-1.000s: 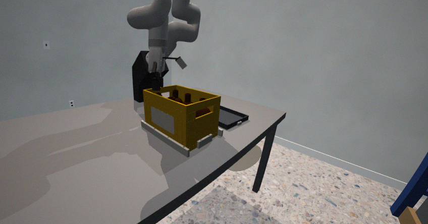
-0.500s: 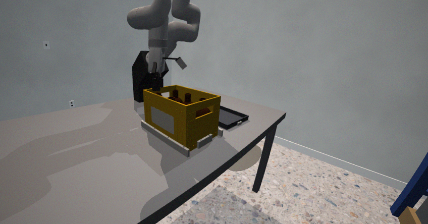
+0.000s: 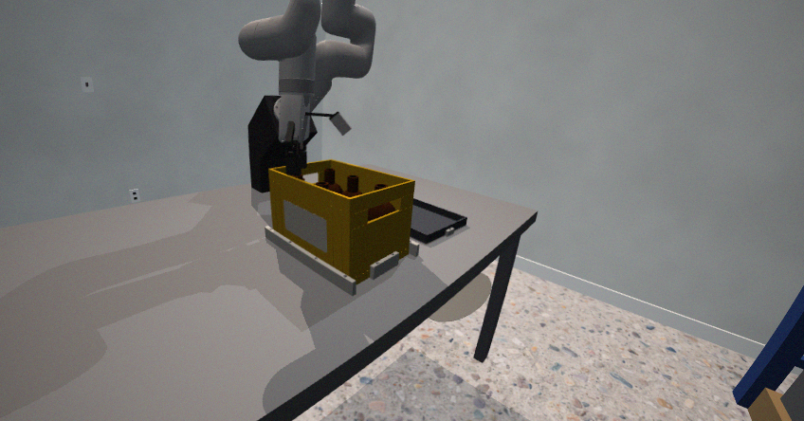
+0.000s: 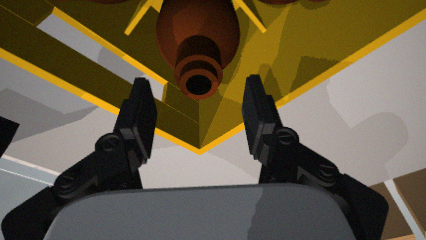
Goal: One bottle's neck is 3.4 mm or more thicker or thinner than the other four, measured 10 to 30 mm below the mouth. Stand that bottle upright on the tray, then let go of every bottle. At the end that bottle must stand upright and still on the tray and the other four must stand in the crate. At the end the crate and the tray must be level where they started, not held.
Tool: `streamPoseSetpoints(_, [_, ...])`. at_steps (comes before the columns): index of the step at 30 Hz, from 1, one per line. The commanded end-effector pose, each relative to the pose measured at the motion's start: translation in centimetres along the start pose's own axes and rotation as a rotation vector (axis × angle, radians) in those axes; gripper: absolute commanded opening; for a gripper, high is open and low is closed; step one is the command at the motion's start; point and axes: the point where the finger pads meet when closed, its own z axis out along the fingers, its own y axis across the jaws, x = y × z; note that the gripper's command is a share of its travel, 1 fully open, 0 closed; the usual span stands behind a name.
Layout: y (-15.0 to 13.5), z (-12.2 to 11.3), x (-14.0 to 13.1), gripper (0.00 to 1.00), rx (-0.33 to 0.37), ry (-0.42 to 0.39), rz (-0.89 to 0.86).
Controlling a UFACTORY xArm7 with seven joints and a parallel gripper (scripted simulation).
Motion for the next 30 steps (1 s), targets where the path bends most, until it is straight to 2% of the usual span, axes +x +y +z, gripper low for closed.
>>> streamPoseSetpoints(1, [0.1,0.5,0.0,0.65,-0.001,0.000,0.000])
streamPoseSetpoints(30, [0.1,2.9,0.0,0.65,-0.001,0.000,0.000])
